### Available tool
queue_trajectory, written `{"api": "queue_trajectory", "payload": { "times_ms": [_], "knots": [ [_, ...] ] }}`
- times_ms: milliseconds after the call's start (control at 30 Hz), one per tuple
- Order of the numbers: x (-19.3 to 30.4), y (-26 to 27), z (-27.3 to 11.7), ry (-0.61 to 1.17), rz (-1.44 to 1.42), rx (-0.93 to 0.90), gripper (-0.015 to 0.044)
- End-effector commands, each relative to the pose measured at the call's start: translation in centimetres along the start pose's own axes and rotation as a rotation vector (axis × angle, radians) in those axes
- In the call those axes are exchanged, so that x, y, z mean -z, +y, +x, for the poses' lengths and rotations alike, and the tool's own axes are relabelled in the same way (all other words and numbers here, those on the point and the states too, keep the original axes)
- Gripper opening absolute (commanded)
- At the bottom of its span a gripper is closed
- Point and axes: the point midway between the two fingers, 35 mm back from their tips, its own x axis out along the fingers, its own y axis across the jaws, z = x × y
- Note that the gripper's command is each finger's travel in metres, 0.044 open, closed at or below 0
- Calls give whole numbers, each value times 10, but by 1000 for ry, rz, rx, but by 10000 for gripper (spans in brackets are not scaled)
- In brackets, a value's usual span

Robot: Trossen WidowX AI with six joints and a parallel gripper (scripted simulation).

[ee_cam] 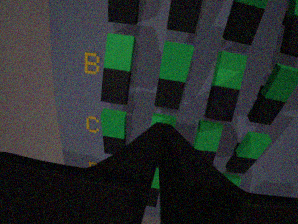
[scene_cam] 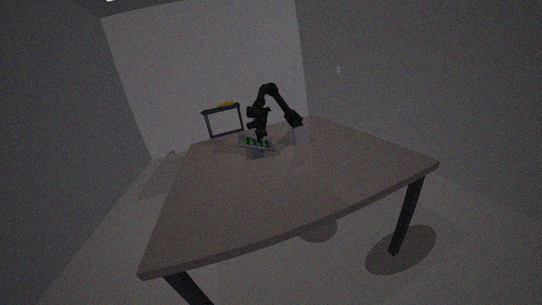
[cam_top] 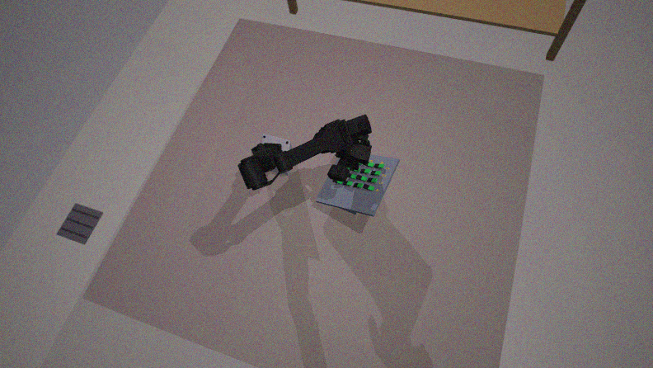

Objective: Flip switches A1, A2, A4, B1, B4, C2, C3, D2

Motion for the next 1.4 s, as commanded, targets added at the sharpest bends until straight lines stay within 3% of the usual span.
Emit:
{"api": "queue_trajectory", "payload": {
  "times_ms": [0,200,467,667,1367],
  "knots": [
    [0,0,-3,-1,0,-1,0],
    [3,1,-64,-24,-6,-1,0],
    [22,-27,-64,-23,-8,1,0],
    [21,-28,-31,-49,-7,1,0],
    [21,-28,-5,-51,-7,3,0]
  ]
}}
